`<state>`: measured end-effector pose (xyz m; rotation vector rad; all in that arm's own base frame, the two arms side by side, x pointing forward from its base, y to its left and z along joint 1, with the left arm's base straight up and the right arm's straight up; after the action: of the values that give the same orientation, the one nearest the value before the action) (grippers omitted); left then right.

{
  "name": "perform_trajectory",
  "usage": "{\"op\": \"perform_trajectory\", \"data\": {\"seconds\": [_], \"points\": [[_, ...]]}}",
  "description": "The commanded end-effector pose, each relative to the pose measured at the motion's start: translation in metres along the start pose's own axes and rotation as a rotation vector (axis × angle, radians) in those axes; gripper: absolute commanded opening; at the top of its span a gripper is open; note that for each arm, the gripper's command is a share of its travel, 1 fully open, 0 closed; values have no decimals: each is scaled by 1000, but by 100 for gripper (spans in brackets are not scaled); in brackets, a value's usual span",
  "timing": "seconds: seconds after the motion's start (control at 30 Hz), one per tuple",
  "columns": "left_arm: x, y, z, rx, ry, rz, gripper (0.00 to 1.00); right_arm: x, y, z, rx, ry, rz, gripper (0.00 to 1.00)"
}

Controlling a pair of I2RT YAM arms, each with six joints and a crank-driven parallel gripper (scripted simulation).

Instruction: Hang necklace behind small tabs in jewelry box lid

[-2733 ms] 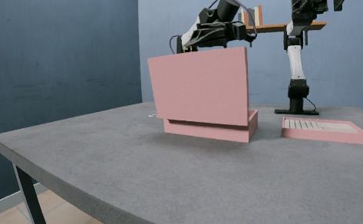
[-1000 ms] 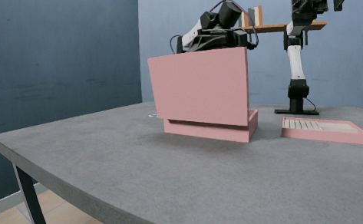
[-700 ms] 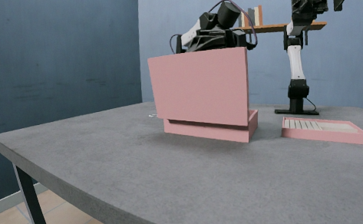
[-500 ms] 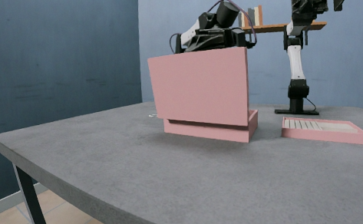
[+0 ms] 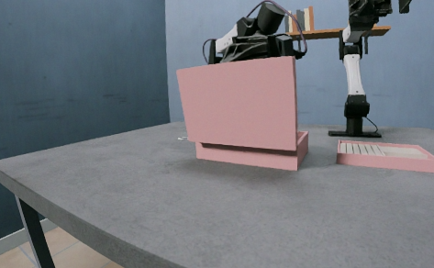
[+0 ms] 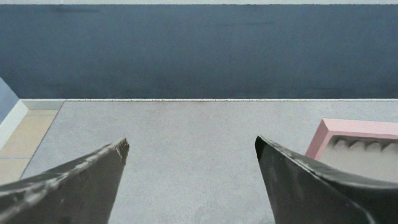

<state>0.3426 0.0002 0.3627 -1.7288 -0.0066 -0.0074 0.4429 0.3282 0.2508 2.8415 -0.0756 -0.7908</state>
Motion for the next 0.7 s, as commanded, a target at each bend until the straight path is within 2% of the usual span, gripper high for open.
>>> {"op": "perform_trajectory", "data": {"seconds": [0.0, 0.67], "points": [[-4, -9, 1, 5, -6, -24, 100, -21, 10, -29, 60, 68, -39, 0], [-4, -9, 1, 5, -6, -24, 100, -7, 10, -27, 86, 89, -43, 0]]}}
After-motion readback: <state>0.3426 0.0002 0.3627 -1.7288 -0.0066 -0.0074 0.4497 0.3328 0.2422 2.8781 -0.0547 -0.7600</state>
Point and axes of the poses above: on each arm, the point where the finger pads meet when closed, its own x axis out along the fingers, its own z axis across the jaws, y = z × x, the point moved 4 cm from there along -x, back along the fingers, and after that the axes turned 9 degrees about -x, right-handed, at the moved point
